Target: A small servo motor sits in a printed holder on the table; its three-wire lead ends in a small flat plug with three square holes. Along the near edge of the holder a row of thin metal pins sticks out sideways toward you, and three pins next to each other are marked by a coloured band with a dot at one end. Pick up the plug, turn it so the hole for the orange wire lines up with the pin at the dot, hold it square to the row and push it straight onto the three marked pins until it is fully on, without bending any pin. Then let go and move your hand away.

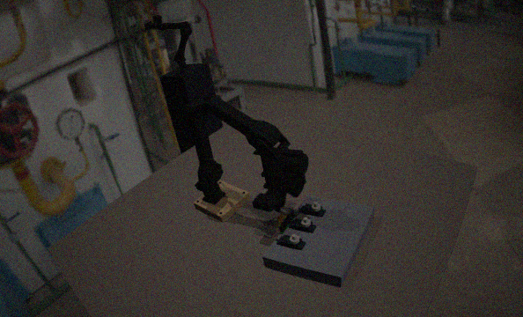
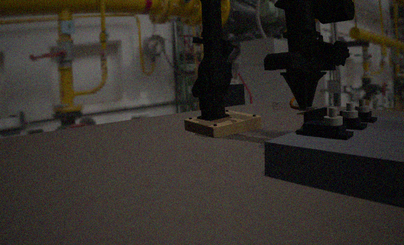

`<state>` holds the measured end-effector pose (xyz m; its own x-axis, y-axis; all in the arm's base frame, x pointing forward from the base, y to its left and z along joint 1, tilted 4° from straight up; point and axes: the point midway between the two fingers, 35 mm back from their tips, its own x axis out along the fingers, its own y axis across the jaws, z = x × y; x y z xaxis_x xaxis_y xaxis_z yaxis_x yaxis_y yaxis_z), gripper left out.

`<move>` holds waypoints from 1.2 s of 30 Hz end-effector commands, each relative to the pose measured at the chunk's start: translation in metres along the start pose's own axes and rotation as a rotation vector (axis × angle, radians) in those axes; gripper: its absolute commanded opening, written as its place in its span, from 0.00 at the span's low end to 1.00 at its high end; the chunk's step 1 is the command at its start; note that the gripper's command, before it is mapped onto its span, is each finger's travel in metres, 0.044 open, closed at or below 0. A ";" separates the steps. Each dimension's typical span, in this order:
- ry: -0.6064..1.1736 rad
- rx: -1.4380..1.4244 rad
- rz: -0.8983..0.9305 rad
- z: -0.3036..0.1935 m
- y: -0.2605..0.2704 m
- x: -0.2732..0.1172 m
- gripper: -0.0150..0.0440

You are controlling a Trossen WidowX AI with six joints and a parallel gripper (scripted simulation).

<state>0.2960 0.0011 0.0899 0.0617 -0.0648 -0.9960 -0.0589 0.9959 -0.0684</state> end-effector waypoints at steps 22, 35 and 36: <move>-0.001 -0.001 0.003 0.011 -0.001 0.001 0.39; -0.001 -0.001 0.003 0.011 -0.001 -0.057 0.97; -0.001 -0.001 0.003 0.011 -0.001 -0.059 1.00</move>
<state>0.3053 0.0032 0.1234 0.0498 -0.0620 -0.9968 -0.0620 0.9960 -0.0650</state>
